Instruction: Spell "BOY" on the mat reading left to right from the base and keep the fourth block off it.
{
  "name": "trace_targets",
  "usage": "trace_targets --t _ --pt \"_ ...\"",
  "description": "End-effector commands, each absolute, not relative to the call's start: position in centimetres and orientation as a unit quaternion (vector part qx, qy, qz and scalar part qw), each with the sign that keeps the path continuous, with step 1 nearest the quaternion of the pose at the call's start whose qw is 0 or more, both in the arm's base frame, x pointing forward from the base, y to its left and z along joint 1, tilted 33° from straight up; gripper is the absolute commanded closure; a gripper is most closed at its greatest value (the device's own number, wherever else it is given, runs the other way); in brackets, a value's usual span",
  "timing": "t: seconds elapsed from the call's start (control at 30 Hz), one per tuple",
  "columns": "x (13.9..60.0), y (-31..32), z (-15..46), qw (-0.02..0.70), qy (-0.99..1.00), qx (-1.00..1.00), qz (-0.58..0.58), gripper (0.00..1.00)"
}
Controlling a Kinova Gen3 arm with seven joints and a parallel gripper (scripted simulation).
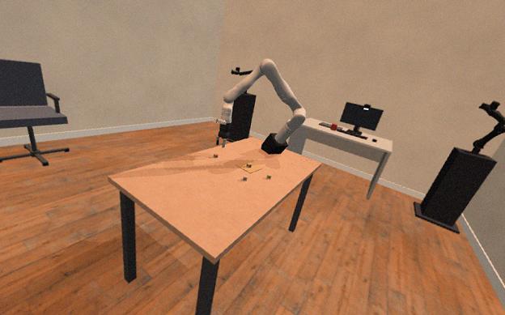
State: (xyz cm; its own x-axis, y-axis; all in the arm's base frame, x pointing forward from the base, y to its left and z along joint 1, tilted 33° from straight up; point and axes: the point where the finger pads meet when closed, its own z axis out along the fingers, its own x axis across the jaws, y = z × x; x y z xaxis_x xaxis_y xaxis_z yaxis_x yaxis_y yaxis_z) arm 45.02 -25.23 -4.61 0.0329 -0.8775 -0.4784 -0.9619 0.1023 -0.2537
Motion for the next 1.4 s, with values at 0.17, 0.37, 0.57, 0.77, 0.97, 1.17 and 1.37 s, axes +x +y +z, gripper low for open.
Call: trace_targets --t 0.17,0.37,0.57,0.77,0.97,1.17,1.37 --pt "45.0 -25.3 -4.5 0.271 0.691 -0.665 0.077 0.00" --pt "45.0 -25.3 -4.5 0.271 0.691 -0.665 0.077 0.00" --pt "45.0 -25.3 -4.5 0.271 0.691 -0.665 0.077 0.00" --pt "45.0 -25.3 -4.5 0.271 0.691 -0.665 0.077 0.00" --pt "45.0 -25.3 -4.5 0.271 0.691 -0.665 0.077 0.00" --pt "45.0 -25.3 -4.5 0.271 0.691 -0.665 0.077 0.00" --pt "45.8 -24.2 -3.0 0.276 0.686 -0.670 0.072 0.00"
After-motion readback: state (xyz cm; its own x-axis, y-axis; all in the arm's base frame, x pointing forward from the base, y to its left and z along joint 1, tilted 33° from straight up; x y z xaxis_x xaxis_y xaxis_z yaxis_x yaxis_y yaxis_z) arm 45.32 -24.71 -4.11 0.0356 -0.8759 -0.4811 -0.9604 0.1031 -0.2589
